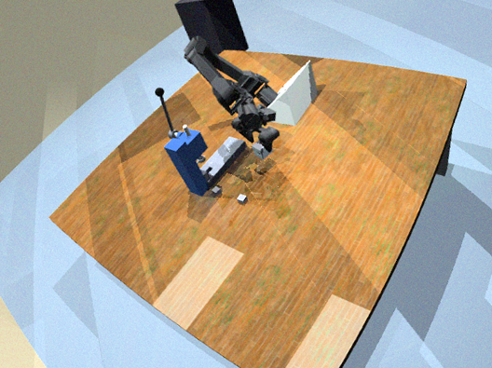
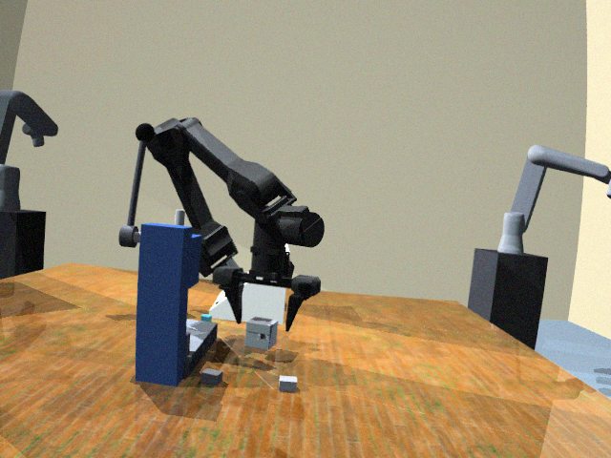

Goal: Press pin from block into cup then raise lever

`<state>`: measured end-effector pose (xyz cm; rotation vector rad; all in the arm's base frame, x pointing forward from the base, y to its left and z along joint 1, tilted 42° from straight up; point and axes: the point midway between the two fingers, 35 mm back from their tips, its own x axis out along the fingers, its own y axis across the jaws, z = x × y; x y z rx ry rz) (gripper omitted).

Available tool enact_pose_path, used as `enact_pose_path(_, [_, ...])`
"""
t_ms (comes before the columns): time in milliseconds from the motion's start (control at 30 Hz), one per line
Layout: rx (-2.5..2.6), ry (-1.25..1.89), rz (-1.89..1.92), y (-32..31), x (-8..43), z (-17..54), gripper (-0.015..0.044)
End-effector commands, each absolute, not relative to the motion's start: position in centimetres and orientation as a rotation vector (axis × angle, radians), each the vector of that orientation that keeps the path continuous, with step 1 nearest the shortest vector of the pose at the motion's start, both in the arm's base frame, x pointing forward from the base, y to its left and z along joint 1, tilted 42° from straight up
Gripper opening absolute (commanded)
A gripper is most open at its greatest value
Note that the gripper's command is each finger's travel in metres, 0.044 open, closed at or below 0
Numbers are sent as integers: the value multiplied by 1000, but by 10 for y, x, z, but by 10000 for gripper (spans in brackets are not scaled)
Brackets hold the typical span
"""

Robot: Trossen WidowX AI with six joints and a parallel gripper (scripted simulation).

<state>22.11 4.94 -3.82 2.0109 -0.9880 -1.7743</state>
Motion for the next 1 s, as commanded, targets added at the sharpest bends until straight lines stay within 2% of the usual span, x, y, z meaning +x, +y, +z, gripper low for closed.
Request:
enact_pose_path(0, [1995,-987,-1774,42,219,-44,440])
enact_pose_path(267, [1994,-987,-1773,35,218,-52,440])
enact_pose_path(567, [1994,-987,-1773,35,218,-52,204])
enact_pose_path(967, [1994,-987,-1773,35,218,-52,124])
